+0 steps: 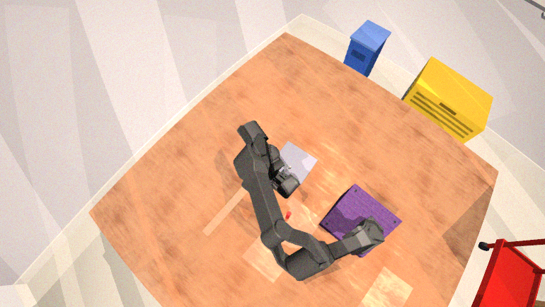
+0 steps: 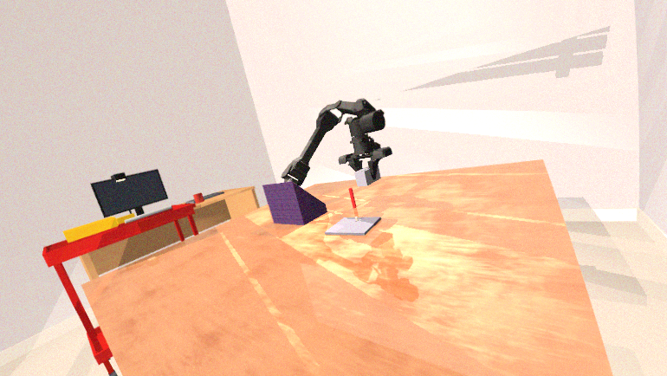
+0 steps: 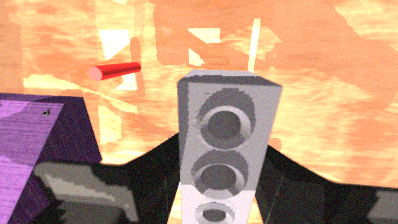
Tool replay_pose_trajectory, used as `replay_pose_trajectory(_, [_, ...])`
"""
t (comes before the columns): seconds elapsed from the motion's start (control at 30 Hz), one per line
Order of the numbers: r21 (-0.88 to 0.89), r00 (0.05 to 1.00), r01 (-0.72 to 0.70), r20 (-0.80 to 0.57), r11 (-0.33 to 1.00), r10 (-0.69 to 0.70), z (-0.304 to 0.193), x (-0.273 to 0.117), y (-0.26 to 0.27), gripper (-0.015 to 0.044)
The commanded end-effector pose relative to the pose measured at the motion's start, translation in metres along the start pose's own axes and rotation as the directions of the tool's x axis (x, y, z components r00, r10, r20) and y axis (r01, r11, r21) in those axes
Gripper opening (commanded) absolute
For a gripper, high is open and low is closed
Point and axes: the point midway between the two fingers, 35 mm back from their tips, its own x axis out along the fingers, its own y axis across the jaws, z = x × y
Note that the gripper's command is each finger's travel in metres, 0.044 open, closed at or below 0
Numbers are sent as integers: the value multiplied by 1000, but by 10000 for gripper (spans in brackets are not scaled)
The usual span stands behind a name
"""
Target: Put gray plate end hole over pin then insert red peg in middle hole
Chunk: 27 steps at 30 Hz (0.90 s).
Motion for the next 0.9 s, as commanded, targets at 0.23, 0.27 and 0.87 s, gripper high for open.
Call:
replay_pose_trajectory(0.23, [-3,1000,1,1,1000,-1,1,-30,3,0])
replay_pose_trajectory(0.27, [-3,1000,1,1,1000,-1,0,-30,3,0])
replay_pose_trajectory(0.87, [54,1000,3,-2,999,-2,-49,-3,-3,0])
